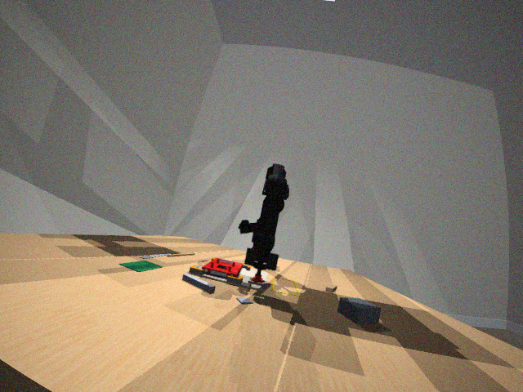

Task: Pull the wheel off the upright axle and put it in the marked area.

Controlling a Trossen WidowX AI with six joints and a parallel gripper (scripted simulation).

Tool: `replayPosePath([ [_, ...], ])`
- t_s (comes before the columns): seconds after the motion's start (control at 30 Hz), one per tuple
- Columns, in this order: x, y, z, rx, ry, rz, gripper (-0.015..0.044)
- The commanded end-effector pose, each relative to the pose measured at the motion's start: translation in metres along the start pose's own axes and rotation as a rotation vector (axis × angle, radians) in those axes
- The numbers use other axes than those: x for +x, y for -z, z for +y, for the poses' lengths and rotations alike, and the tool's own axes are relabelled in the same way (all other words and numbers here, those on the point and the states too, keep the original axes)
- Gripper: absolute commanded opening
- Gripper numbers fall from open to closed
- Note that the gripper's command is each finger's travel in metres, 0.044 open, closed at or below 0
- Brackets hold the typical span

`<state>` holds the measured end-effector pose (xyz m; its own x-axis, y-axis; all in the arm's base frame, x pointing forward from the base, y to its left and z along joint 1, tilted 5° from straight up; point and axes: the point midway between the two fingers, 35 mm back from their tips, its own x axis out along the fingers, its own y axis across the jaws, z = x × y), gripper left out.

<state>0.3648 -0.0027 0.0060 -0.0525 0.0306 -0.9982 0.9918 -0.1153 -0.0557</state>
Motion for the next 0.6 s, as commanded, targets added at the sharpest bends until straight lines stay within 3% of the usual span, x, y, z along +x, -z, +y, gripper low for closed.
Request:
replayPosePath([
  [0.0, -0.0043, 0.0003, 0.0001, 0.000, -0.005, 0.002, 0.0000],
  [0.57, -0.0099, 0.0003, 0.0000, 0.000, -0.007, 0.003, 0.0000],
])
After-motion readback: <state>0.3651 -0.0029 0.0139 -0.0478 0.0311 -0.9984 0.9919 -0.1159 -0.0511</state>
